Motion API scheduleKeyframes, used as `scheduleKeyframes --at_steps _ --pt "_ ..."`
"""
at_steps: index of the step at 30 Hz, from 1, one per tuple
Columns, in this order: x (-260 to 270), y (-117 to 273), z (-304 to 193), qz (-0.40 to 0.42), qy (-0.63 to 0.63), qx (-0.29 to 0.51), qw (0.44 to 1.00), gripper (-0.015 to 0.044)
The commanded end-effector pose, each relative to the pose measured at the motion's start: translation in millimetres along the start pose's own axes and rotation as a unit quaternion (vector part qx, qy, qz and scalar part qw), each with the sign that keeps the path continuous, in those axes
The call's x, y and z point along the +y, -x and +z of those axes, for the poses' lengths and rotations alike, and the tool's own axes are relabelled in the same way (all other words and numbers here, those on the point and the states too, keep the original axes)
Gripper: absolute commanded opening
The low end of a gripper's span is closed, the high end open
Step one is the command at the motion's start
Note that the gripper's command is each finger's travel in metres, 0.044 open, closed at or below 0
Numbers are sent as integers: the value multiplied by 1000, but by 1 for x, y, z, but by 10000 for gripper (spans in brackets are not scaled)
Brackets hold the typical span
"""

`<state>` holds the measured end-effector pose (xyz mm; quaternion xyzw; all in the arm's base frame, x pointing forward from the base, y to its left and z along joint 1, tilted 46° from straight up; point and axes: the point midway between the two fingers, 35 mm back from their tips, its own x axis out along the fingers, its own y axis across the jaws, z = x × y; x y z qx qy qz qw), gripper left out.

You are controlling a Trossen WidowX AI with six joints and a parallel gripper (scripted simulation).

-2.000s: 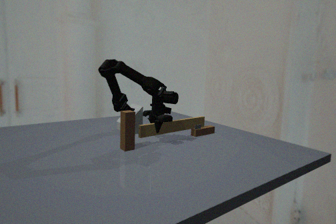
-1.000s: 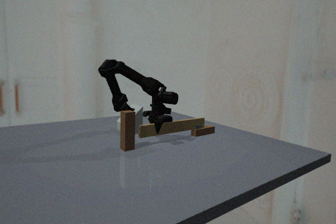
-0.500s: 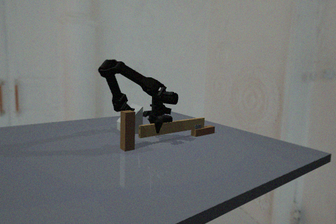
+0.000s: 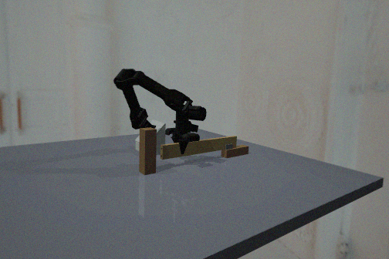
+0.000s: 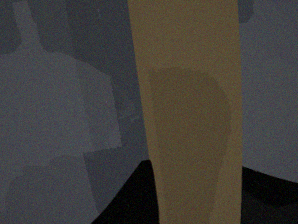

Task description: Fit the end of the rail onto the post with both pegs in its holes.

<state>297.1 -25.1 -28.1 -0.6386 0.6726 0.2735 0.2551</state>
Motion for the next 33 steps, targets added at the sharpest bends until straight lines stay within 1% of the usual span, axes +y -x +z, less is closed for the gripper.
scheduleKeyframes --at_steps 1,33 --pt "0 1 2 0 0 -4 1000 0" --pt "0 1 -6 0 0 -3 1000 0"
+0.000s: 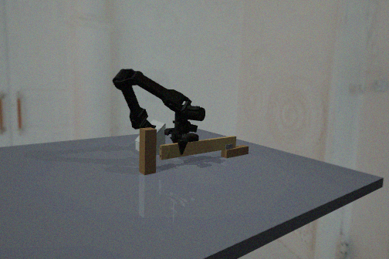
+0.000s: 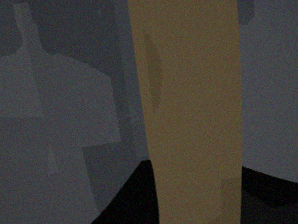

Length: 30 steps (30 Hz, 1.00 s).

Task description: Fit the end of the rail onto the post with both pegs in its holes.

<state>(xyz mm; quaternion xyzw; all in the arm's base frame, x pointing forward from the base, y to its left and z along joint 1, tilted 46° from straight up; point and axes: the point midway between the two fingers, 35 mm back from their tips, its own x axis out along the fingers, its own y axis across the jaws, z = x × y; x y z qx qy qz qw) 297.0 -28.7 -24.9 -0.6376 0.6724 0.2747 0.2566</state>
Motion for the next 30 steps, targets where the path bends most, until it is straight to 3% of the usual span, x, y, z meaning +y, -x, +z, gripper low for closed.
scheduleKeyframes --at_steps 1,30 --pt "0 1 -2 -1 1 -1 1000 0" --pt "0 0 -10 0 1 -1 1000 0"
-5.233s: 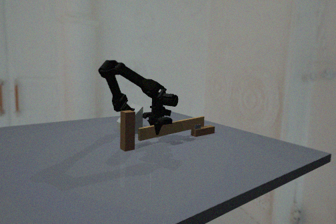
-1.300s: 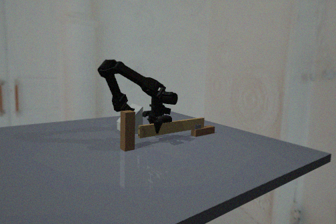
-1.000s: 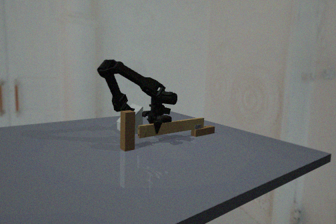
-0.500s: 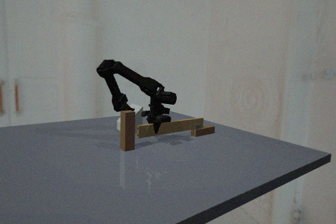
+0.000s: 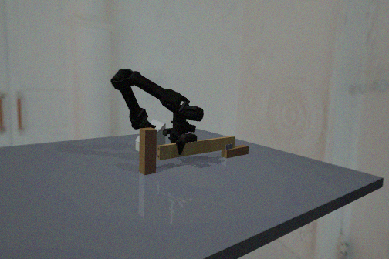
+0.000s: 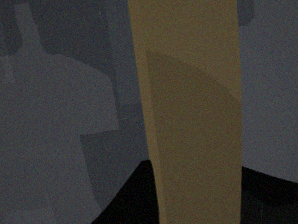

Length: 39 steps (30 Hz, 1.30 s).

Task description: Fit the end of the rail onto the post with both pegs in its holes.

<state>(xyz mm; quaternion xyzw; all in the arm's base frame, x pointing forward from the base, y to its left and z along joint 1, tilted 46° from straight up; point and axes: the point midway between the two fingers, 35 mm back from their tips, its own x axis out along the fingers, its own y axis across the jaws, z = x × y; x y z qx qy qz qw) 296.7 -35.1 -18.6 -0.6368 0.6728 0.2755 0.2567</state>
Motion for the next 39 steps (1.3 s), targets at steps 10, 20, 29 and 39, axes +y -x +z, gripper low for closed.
scheduleKeyframes --at_steps 10,20,29,39 --pt "0 1 -4 -1 0 0 1000 0" --pt "0 2 -7 -1 1 0 1000 0" --pt "0 1 -10 -1 1 0 1000 0" --pt "0 1 -13 -1 1 0 1000 0"
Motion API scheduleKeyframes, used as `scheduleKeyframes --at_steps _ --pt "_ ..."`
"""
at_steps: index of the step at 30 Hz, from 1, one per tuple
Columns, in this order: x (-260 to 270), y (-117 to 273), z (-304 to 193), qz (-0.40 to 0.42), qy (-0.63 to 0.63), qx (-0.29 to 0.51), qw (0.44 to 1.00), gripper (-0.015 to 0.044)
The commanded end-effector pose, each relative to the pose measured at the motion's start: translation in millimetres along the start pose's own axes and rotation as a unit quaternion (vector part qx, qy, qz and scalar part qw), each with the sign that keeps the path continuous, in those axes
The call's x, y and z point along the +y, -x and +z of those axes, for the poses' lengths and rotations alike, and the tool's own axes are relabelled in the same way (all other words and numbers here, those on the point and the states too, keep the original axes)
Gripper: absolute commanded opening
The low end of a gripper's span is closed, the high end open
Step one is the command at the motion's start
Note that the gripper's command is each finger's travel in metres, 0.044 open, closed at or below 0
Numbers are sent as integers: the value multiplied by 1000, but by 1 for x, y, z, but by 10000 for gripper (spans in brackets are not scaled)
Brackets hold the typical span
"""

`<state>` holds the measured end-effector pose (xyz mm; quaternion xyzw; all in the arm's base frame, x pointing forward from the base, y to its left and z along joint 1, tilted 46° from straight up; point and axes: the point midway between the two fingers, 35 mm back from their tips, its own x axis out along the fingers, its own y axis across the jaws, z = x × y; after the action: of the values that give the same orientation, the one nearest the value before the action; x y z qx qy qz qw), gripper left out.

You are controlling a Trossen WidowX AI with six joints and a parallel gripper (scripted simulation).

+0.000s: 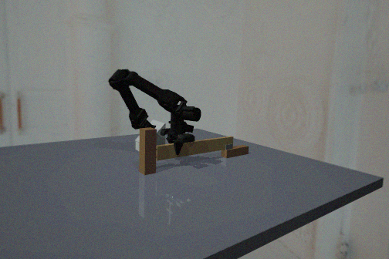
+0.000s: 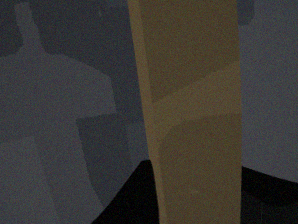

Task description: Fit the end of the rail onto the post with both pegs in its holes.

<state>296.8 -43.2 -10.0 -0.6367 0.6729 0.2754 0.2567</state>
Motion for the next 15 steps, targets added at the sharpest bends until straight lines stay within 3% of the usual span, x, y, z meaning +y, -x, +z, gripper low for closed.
scheduleKeyframes --at_steps 1,15 --pt "0 1 -2 -1 1 0 1000 0" --pt "-1 1 -6 -1 1 0 1000 0"
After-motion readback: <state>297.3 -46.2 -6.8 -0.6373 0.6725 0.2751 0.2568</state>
